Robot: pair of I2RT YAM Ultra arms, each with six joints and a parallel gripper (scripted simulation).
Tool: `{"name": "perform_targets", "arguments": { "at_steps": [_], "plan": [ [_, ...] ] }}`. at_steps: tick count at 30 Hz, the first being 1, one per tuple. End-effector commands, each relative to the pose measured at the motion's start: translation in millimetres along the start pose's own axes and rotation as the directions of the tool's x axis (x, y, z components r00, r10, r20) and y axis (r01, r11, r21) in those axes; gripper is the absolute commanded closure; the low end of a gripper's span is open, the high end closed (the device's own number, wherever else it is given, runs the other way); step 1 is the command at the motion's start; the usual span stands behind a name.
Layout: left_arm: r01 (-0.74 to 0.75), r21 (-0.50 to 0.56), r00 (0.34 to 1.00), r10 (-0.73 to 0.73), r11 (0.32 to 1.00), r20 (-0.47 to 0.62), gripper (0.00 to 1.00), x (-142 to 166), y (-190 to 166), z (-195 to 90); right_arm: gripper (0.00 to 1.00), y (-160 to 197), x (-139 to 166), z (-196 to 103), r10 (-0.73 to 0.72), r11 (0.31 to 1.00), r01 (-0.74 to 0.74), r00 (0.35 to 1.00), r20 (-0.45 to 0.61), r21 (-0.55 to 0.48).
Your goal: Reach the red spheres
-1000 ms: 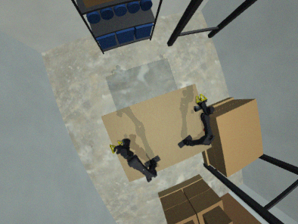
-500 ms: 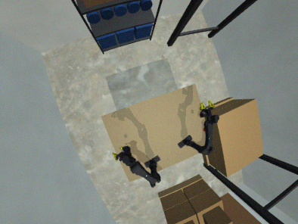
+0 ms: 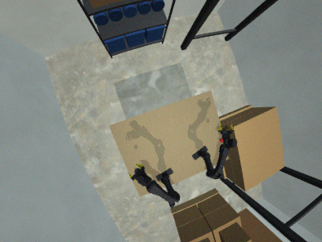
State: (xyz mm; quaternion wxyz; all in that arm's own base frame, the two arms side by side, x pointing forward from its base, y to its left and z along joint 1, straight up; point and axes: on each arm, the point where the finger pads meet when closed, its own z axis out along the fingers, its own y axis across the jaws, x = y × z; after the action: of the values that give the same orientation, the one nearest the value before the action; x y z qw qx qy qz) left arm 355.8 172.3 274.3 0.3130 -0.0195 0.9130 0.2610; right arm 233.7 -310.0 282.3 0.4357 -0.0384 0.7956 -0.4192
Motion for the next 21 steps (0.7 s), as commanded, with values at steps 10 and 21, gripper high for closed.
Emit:
{"name": "perform_targets", "arguments": {
  "at_steps": [10, 21],
  "plan": [
    [0.411, 0.017, 0.904, -0.41, 0.911, 0.118, 0.0, 47.6, -1.1, -21.1, 0.0, 27.0, 53.9, -99.3, 0.548, 0.834, -0.512, 0.81, -0.209, 0.204],
    [0.56, 0.039, 0.821, -0.561, 0.828, 0.108, 0.0, 86.5, -13.7, -19.8, 0.0, 51.1, 84.4, -142.5, 0.826, 0.56, -0.712, 0.519, -0.22, 0.424]
  ]
}}
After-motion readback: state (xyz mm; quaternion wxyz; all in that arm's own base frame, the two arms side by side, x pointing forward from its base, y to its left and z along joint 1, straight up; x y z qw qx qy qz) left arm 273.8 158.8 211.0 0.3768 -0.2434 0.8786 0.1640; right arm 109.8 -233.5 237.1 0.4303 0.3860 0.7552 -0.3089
